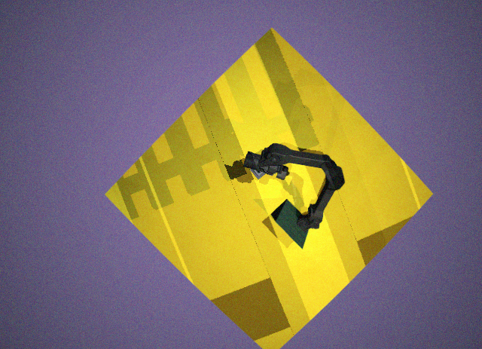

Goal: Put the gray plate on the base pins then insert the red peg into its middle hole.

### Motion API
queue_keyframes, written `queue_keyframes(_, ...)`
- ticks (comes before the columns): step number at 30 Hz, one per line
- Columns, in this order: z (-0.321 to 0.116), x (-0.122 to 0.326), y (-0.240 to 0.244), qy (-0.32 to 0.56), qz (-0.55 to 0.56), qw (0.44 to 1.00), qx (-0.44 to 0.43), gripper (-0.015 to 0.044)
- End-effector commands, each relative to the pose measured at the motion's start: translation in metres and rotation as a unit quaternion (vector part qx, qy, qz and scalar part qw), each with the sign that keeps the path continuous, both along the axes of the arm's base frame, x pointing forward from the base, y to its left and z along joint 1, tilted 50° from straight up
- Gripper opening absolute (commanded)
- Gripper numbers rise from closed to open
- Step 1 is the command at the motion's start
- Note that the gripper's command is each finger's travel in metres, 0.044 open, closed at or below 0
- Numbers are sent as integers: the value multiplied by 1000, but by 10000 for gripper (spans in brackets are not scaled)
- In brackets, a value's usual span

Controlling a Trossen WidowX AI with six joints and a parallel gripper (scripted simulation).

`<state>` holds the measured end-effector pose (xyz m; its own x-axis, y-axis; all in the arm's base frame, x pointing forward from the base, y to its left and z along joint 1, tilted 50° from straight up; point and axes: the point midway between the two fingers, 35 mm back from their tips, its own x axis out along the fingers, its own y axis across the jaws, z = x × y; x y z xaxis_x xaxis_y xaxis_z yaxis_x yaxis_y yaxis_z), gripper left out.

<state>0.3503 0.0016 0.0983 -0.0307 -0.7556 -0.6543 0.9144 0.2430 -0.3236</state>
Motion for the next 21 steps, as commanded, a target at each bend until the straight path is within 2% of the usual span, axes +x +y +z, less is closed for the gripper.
queue_keyframes(1,0,0,0,0,0,1000,0,0)
queue_keyframes(21,-2,0,-1,-1,-1,1000,0,0)
